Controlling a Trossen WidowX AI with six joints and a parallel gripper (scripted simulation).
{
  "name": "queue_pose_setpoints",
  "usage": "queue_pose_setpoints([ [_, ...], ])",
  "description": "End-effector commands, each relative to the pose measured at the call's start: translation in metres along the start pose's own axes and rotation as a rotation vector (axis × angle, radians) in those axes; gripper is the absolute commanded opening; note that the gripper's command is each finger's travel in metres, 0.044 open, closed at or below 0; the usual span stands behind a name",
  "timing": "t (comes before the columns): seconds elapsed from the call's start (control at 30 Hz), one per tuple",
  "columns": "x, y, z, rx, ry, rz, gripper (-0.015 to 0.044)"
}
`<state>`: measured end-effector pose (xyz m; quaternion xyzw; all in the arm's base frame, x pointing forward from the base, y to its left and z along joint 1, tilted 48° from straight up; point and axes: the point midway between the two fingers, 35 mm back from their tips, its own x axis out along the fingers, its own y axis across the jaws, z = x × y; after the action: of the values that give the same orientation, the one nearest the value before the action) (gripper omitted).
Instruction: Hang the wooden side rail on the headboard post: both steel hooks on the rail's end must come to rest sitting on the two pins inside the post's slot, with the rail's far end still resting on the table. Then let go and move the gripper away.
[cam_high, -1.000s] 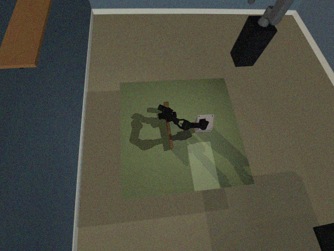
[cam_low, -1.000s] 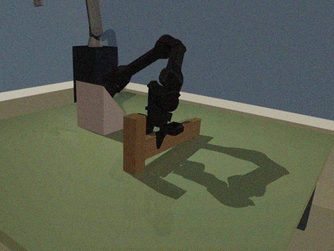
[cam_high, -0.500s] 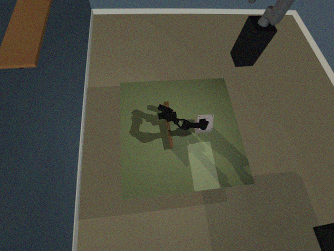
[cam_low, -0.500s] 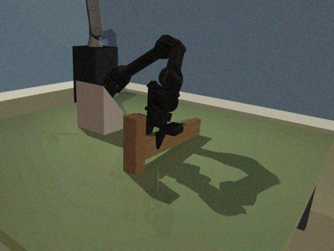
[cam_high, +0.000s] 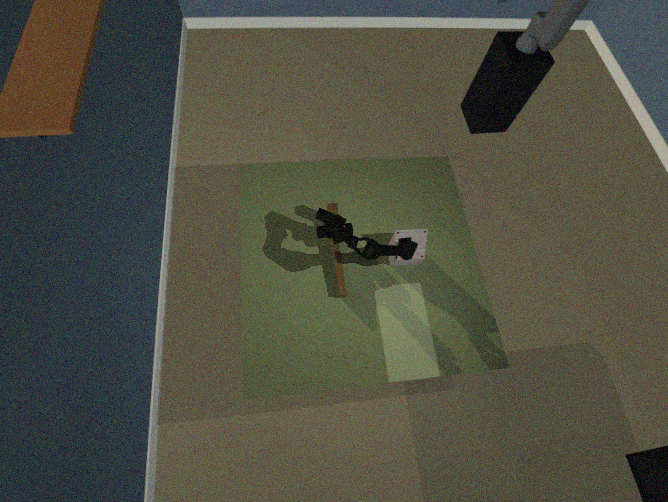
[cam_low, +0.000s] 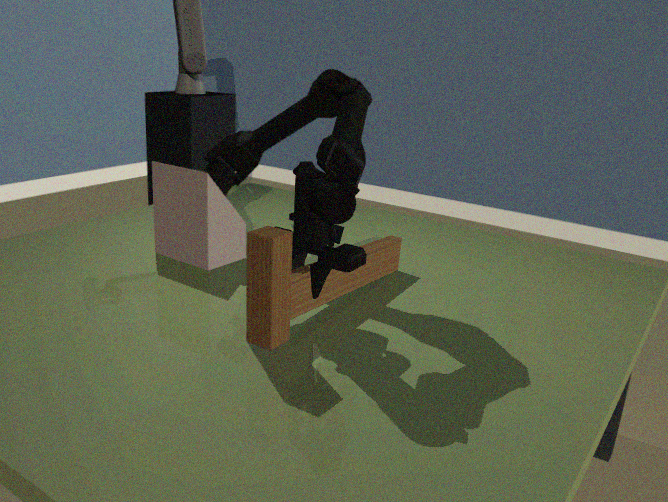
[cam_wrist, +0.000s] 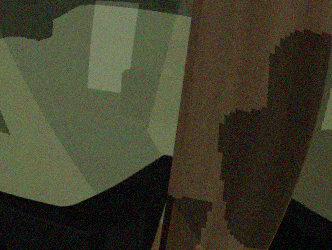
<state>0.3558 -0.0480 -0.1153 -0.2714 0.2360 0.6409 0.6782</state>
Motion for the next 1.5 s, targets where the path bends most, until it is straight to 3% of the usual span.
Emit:
queue_pose_setpoints([
  [0.0, -0.0037, -0.0006, -0.0038, -0.001, 0.005, -0.01, 0.0],
  [1.47, 0.0021, -0.0014, -0.0045, -0.001, 0.004, -0.01, 0.0],
])
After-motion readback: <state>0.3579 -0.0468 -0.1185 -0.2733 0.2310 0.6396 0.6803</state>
